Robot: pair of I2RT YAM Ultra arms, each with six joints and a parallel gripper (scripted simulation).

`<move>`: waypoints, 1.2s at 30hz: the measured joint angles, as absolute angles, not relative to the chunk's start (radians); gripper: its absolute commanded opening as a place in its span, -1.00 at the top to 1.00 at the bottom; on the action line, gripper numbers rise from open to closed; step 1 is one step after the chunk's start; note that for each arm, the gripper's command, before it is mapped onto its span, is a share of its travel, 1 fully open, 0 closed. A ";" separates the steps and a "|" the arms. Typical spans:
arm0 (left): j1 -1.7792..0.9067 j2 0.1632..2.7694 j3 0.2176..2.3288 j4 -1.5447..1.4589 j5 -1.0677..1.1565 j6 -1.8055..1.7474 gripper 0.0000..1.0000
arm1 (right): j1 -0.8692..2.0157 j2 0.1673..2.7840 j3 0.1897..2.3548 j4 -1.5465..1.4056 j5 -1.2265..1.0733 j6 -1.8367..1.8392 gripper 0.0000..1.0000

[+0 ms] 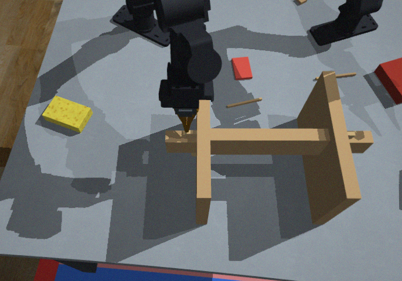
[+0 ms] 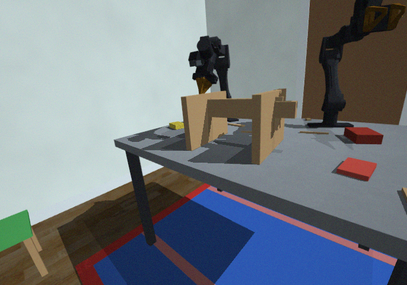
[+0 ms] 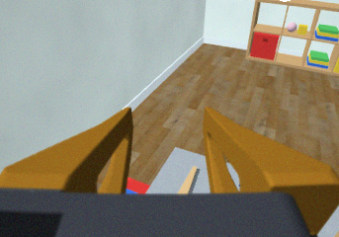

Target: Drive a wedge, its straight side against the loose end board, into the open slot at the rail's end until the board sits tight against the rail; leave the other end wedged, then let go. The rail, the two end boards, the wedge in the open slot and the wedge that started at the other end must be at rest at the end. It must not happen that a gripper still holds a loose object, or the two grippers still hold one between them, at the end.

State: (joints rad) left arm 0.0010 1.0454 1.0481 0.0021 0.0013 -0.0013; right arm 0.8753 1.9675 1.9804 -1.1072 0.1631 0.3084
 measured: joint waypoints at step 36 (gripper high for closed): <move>0.001 1.045 1.048 0.002 0.001 -0.001 0.19 | 0.872 1.916 1.878 -1.013 0.154 0.308 1.00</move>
State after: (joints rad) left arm 0.0010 1.0454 1.0481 0.0021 0.0013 -0.0013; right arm 0.8722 1.9163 1.8778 -1.0126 0.1539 0.3084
